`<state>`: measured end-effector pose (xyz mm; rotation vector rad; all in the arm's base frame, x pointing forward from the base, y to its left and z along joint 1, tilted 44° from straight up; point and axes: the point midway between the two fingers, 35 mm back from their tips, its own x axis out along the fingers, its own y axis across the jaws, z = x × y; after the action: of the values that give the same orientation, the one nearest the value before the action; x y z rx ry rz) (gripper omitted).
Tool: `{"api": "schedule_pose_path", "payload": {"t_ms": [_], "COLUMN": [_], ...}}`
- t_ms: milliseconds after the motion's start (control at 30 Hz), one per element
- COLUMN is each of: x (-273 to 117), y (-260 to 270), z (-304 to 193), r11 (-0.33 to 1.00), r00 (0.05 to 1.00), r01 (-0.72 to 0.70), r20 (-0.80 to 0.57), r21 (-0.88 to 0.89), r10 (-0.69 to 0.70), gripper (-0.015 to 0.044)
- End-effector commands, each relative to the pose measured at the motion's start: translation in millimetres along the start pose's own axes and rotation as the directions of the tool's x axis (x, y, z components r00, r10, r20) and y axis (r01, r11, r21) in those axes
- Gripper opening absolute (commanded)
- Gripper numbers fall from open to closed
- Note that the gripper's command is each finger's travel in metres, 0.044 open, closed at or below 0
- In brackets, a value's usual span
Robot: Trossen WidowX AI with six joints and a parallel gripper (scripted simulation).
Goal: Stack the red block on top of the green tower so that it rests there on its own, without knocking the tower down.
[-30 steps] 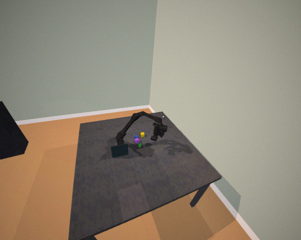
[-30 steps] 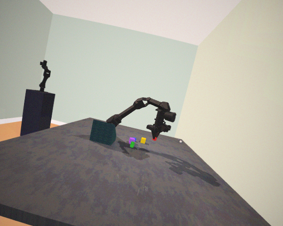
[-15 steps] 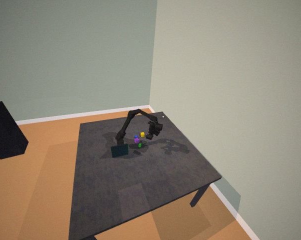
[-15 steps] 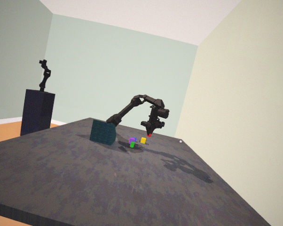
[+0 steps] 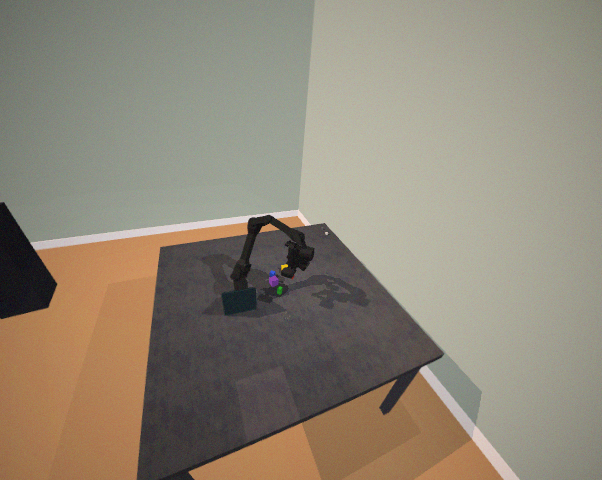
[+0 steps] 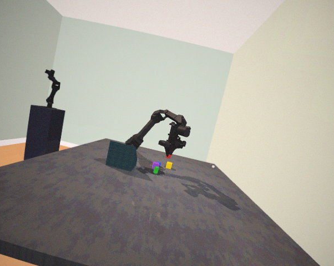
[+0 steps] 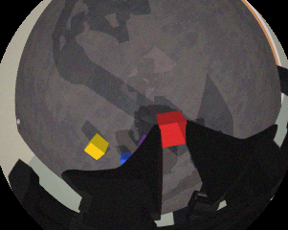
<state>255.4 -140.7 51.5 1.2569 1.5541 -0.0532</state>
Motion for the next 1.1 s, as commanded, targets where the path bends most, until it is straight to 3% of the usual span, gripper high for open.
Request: {"api": "schedule_pose_path", "payload": {"t_ms": [0, 467, 1067], "x": [1, 12, 63], "y": [-4, -17, -19], "z": [-16, -63, -60], "r11": [1.000, 1.000, 1.000], "r00": [1.000, 1.000, 1.000], "r01": [0.004, 0.002, 0.001], "r20": [0.007, 0.002, 0.002], "r21": [-0.009, -0.010, -0.011], "r10": [-0.004, -0.002, -0.001], "gripper": [0.0000, 0.0000, 0.0000]}}
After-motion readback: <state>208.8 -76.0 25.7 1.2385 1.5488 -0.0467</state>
